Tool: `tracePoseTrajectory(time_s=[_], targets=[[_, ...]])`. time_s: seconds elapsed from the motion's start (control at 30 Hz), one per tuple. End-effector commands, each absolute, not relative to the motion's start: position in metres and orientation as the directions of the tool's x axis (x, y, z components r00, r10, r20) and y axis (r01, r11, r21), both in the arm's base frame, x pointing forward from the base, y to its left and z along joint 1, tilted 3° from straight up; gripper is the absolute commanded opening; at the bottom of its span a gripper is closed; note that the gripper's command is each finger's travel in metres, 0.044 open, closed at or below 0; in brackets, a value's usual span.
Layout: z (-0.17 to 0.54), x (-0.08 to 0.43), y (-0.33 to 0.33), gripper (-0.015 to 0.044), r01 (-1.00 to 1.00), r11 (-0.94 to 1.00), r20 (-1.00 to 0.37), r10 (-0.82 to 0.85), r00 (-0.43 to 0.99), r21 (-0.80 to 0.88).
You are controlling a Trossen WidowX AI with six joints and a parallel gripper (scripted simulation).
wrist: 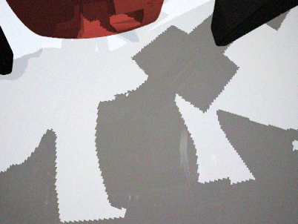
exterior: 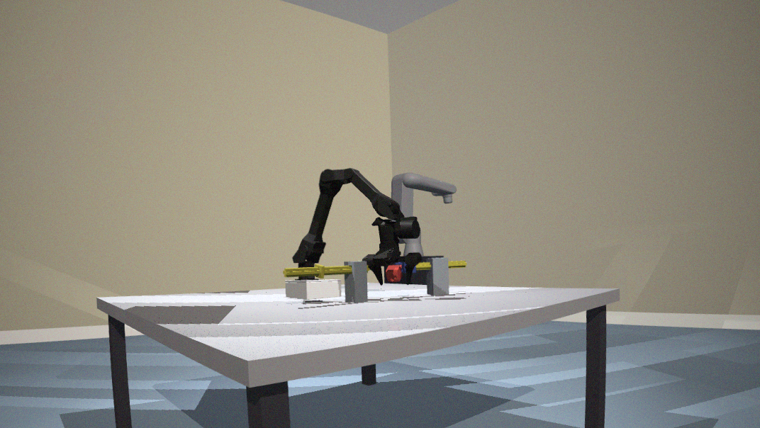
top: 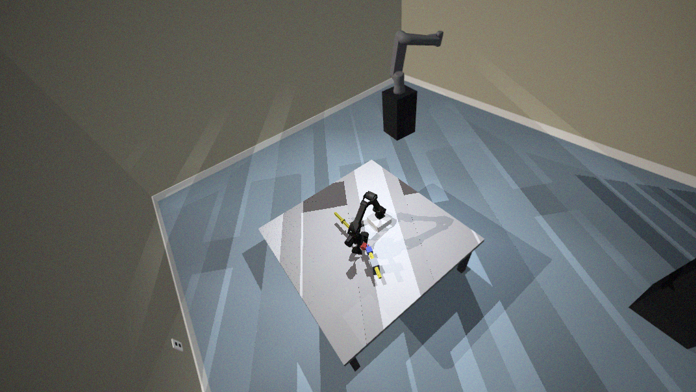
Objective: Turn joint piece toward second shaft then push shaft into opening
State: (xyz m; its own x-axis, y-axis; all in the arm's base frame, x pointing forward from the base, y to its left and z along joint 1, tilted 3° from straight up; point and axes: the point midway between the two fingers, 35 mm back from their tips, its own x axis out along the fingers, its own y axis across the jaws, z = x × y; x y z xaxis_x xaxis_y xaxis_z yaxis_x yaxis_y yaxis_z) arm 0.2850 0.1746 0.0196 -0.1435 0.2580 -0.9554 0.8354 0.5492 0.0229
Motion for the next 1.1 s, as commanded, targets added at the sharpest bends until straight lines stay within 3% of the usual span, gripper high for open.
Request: tracePoseTrajectory(time_s=[0.0, 0.03, 0.37, 1.07], targets=[[0.0121, 0.2812, 0.1759, 0.044, 0.837, 0.548, -0.954, 0.256, -0.155, 0.011], [0.0118, 0.2811, 0.176, 0.044, 0.837, 0.548, -0.954, 0.256, -0.155, 0.011], [0.0118, 0.2811, 0.176, 0.0182, 0.837, 0.548, -0.954, 0.256, -0.155, 0.011], [0.0118, 0.2811, 0.176, 0.0182, 0.837, 0.548, -0.954, 0.256, -0.155, 0.011]])
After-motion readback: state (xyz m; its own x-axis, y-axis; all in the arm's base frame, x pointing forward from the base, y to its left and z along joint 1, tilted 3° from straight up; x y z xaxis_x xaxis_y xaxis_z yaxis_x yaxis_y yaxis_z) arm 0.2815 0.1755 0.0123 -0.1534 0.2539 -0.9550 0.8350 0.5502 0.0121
